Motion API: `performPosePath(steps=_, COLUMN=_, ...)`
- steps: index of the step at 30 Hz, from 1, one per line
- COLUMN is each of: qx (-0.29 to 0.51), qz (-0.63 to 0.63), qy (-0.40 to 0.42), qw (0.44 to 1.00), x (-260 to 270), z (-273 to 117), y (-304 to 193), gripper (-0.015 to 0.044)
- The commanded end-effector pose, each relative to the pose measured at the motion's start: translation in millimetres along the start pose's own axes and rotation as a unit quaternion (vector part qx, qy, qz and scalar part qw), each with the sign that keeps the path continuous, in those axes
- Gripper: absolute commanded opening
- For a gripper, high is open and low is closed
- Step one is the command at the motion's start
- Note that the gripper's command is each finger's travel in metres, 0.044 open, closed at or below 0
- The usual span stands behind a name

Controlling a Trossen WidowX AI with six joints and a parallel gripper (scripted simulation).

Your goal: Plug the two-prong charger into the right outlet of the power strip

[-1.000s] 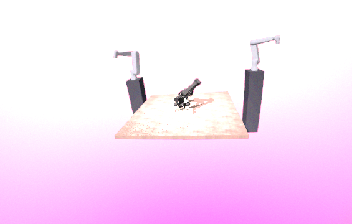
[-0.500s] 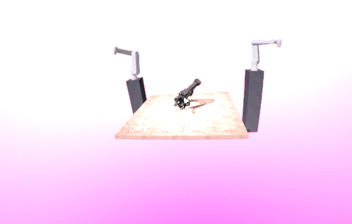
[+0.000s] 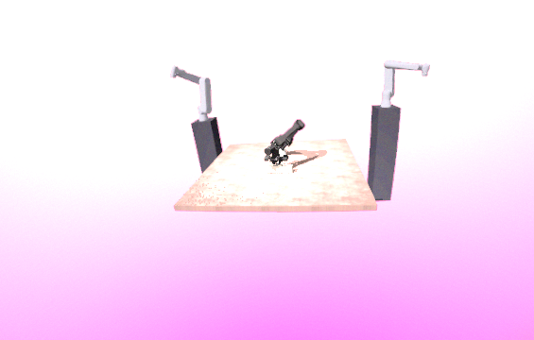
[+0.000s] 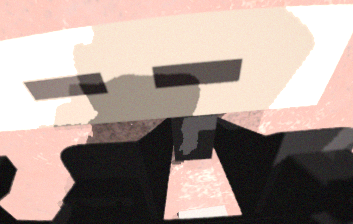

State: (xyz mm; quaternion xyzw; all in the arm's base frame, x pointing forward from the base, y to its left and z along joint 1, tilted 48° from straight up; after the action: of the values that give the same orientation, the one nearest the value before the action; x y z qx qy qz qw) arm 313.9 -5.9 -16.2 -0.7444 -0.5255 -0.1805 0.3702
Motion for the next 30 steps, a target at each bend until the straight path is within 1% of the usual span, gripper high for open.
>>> performPosePath(steps=1, qx=-0.01, qz=-0.008, qy=0.003, qw=1.0, x=2.1, z=-3.5, y=5.6, gripper=0.0)
performPosePath(steps=30, qx=-0.01, qz=-0.008, qy=0.003, qw=1.0, x=2.6, z=-1.4, y=7.0, gripper=0.0)
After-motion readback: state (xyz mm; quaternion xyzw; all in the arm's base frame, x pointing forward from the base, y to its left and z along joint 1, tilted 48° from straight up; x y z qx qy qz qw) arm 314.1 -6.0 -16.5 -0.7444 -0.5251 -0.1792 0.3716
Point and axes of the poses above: the point midway between the two fingers, 35 mm back from their tips, its own z axis out along the fingers, its own x axis across the jaws, y = z × x, the point moved 3 cm from there along -z, back along the fingers, and after that the axes turned 15 degrees about z, right-handed, at the moved point
